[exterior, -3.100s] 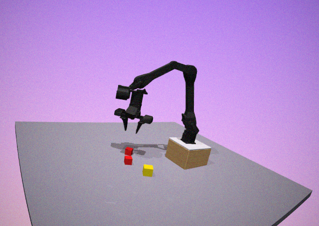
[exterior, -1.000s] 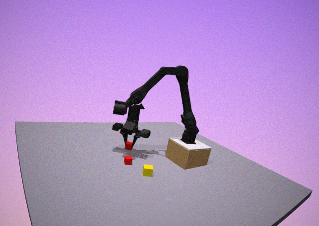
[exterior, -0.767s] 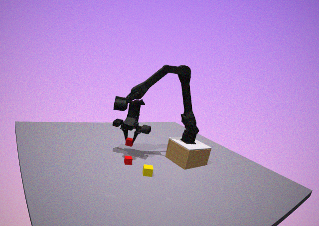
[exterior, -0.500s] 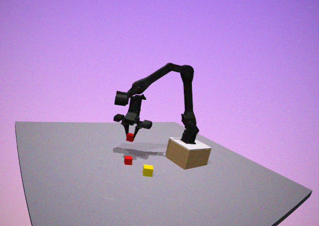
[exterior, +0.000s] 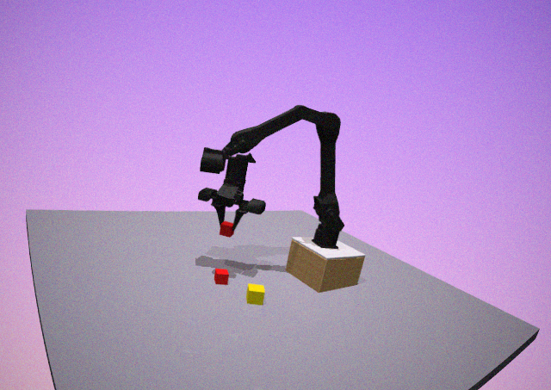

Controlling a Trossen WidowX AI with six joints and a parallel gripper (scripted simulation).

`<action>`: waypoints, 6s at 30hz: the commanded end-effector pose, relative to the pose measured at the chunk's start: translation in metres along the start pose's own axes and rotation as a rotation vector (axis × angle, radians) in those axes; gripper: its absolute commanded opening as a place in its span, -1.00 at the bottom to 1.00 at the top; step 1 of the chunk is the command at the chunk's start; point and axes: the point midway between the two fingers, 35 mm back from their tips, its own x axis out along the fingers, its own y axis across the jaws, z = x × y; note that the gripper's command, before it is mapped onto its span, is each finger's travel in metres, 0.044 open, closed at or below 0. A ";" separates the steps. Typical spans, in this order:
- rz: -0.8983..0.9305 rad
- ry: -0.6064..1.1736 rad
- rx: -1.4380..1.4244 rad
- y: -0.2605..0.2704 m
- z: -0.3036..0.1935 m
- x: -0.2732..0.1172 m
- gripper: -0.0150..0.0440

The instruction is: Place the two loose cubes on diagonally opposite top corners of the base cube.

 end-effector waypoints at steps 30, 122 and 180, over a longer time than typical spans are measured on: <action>0.004 -0.014 0.213 0.045 0.093 0.014 -0.14; 0.016 -0.014 0.463 0.136 0.176 0.060 0.20; 0.002 -0.012 -0.468 0.031 0.101 0.059 0.41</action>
